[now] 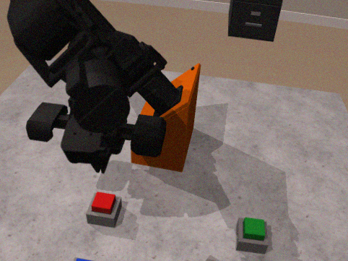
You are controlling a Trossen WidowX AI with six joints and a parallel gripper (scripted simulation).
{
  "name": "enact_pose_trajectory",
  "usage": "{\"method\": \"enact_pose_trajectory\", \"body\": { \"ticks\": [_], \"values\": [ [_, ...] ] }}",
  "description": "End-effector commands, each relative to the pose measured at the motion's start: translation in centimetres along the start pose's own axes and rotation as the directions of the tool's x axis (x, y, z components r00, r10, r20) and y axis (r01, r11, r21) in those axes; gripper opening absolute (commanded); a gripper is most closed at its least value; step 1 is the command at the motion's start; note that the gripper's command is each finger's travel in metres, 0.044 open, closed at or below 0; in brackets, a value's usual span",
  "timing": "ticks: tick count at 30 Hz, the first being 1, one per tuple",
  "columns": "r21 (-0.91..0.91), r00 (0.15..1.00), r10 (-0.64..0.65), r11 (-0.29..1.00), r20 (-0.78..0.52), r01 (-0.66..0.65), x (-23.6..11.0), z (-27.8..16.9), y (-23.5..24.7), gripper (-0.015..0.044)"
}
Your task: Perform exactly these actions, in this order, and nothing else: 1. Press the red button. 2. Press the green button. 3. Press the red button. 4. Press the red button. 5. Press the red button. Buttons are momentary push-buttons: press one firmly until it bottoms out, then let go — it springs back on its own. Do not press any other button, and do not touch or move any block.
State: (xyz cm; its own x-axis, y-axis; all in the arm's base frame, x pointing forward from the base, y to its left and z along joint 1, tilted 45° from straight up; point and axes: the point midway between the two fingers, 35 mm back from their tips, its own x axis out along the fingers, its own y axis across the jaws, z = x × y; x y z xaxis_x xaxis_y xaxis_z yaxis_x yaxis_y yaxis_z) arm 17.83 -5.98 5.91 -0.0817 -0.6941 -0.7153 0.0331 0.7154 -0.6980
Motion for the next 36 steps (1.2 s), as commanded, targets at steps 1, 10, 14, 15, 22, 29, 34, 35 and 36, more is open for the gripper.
{"method": "enact_pose_trajectory", "body": {
  "ticks": [1,10,14,15,22,29,34,35,36],
  "values": [
    [0.011,1.0,0.001,1.0,0.001,-0.001,-1.7,-0.2,-0.2,0.002],
    [-0.06,0.999,0.038,0.998,0.007,-0.037,-2.7,2.1,5.1,0.002],
    [-0.06,0.999,0.046,0.997,0.008,-0.045,-3.1,2.9,7.9,0.002],
    [-0.056,0.999,0.047,0.997,0.008,-0.047,-3.2,3.1,9.1,0.002],
    [-0.023,0.999,0.042,0.999,0.005,-0.042,-3.4,3.0,17.8,0.002],
    [0.011,1.0,0.018,1.0,0.004,-0.018,-2.2,1.0,24.7,0.002],
    [0.013,1.0,0.017,1.0,0.004,-0.017,-0.6,0.9,25.2,0.002],
    [0.014,1.0,0.016,1.0,0.005,-0.016,1.1,1.0,25.3,0.002],
    [0.014,1.0,0.015,1.0,0.005,-0.016,2.8,1.0,25.2,0.002]
  ]
}}
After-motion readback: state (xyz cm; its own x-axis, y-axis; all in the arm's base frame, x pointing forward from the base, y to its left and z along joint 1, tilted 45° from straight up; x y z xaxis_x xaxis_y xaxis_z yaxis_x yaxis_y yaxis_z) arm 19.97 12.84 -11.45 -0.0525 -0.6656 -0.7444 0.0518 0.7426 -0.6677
